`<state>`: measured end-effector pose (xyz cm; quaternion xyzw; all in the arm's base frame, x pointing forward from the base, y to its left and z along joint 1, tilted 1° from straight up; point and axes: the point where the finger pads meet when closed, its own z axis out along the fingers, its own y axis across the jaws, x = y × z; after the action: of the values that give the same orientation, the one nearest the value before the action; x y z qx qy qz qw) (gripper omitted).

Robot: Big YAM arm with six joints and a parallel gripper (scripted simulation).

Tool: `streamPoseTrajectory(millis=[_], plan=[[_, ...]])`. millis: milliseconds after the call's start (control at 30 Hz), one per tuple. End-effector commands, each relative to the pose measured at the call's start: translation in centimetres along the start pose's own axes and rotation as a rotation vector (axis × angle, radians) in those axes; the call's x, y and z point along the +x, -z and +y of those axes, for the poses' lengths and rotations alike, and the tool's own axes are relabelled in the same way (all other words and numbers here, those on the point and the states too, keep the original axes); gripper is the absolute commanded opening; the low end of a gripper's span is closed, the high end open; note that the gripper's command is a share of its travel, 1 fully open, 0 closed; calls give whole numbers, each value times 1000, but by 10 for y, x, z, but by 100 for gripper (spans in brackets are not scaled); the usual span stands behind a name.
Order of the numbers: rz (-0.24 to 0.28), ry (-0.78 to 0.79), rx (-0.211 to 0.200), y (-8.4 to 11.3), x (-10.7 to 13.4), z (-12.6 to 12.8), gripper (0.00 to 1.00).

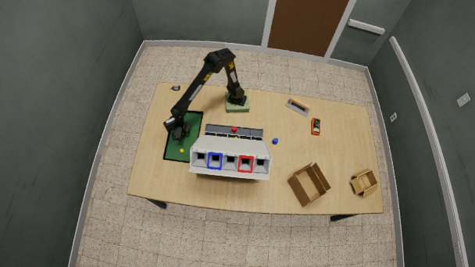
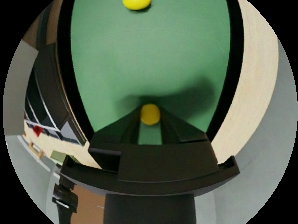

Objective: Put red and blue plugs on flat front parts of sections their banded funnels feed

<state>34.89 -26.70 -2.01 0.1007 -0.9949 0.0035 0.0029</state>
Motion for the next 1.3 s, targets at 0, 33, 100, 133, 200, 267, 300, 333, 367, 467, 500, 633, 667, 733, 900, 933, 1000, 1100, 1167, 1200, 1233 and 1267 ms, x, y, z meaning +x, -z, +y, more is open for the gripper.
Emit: streamPoseTrajectory(millis=[0,33,100,133,200,267,300,333,367,467,500,633,667,733,900,933,1000,1100,1167,1200,1233,1267], plan=[[-10,-6,6,-3,4,-5,0],[-10,-6,6,-3,4,-5,0],[-10,-6,6,-3,4,-5,0],[-10,-6,6,-3,4,-5,0],[-10,-6,6,-3,4,-5,0],[-10,-6,6,-3,4,-5,0],[-10,-6,6,-3,4,-5,0],[-10,-6,6,-3,4,-5,0],[-10,-6,6,-3,4,-5,0],[-10,-6,6,-3,4,-5,0],[-10,-6,6,-3,4,-5,0],[-10,-6,6,-3,4,-5,0],[-10,-6,6,-3,4,-5,0],[-10,-6,6,-3,4,-5,0],[-10,-6,6,-3,4,-5,0],[-10,-6,6,-3,4,-5,0],[-10,-6,6,-3,4,-5,0],[-10,-6,6,-3,4,-5,0],[-10,-6,7,-2,4,-6,0],[-12,-6,9,-1,3,-6,0],[-14,-6,12,1,3,-6,0],[-18,-6,16,4,2,-7,0]])
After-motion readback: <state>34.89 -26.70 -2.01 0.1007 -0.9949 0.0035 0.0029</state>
